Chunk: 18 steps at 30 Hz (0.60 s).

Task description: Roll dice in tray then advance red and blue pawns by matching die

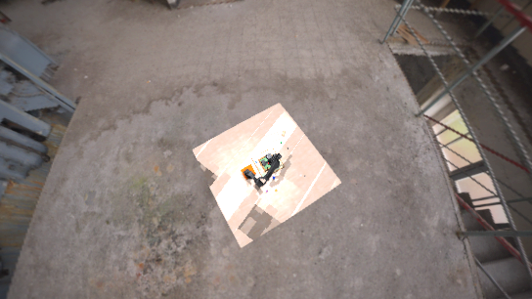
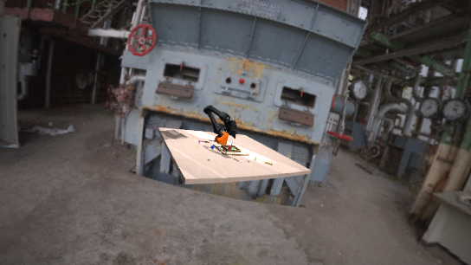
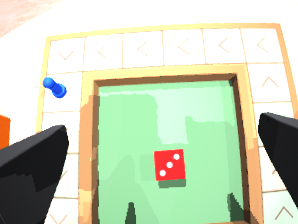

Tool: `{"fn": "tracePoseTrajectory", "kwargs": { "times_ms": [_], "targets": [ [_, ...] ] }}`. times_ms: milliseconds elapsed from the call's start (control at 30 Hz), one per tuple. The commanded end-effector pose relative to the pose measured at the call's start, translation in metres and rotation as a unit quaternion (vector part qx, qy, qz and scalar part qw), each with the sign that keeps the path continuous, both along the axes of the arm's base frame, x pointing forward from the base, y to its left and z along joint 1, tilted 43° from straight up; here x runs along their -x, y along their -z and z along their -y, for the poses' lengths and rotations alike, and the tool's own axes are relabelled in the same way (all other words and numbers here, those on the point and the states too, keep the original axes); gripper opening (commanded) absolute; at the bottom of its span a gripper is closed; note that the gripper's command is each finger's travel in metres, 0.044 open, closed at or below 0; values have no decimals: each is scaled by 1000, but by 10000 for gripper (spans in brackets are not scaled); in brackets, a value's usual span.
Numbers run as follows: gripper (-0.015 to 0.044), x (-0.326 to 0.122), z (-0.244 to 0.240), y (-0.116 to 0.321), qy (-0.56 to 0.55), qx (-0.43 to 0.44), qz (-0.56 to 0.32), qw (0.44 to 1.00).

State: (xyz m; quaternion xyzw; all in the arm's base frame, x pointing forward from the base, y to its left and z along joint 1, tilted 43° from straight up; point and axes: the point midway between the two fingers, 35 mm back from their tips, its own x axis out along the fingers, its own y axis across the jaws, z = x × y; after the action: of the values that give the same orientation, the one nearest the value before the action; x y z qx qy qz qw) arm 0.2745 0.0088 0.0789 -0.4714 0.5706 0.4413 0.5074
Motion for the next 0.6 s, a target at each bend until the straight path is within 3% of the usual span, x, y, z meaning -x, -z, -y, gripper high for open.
{"fn": "tracePoseTrajectory", "kwargs": {
  "times_ms": [0,67,133,300,367,433,567],
  "targets": [
    [440,4,4,28,-2,183,-45,982],
    [440,1,5,33,-14,279,-34,959],
    [440,-1,4,35,-21,312,-26,949],
    [440,-1,4,35,-21,312,-26,949],
    [440,2,3,34,-18,271,-37,962],
    [387,1,13,28,12,272,-23,962],
    [282,5,72,-9,186,281,58,940]
  ]
}}
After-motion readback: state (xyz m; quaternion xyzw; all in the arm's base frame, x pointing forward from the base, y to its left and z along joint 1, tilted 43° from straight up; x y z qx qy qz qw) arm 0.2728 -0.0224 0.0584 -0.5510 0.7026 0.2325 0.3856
